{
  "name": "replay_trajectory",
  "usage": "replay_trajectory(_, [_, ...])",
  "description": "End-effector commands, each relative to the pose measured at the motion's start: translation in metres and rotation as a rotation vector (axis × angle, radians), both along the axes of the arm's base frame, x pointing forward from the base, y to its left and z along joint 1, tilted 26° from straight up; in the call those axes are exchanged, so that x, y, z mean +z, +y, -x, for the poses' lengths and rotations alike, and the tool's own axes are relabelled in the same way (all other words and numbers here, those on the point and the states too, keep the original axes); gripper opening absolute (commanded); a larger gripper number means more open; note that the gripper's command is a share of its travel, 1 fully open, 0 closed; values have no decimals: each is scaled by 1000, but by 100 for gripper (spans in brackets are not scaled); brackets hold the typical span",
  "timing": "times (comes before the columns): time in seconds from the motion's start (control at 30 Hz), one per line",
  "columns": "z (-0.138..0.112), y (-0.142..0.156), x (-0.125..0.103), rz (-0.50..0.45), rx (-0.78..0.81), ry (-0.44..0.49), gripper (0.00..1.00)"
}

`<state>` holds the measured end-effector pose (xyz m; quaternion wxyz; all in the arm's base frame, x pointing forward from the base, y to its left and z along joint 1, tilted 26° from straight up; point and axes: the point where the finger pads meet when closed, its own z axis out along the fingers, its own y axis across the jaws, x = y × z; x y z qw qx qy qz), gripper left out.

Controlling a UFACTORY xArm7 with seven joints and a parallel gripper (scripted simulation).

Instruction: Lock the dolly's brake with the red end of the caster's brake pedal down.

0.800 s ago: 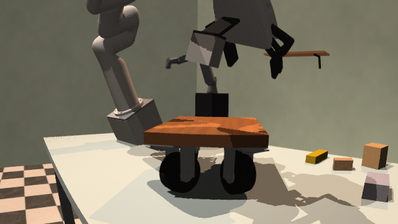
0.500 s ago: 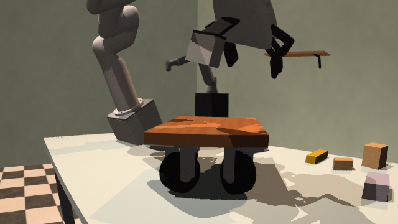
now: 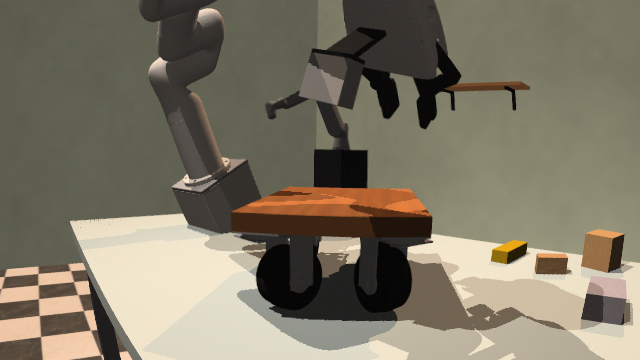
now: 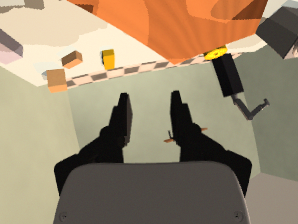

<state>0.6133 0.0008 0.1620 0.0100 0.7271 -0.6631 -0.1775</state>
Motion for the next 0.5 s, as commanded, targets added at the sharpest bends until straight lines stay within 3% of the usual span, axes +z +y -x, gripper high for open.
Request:
replay_trajectory(0.0, [8, 9, -1, 15, 85, -15, 0])
replay_trajectory(0.47, [50, 39, -15, 70, 430, -37, 0])
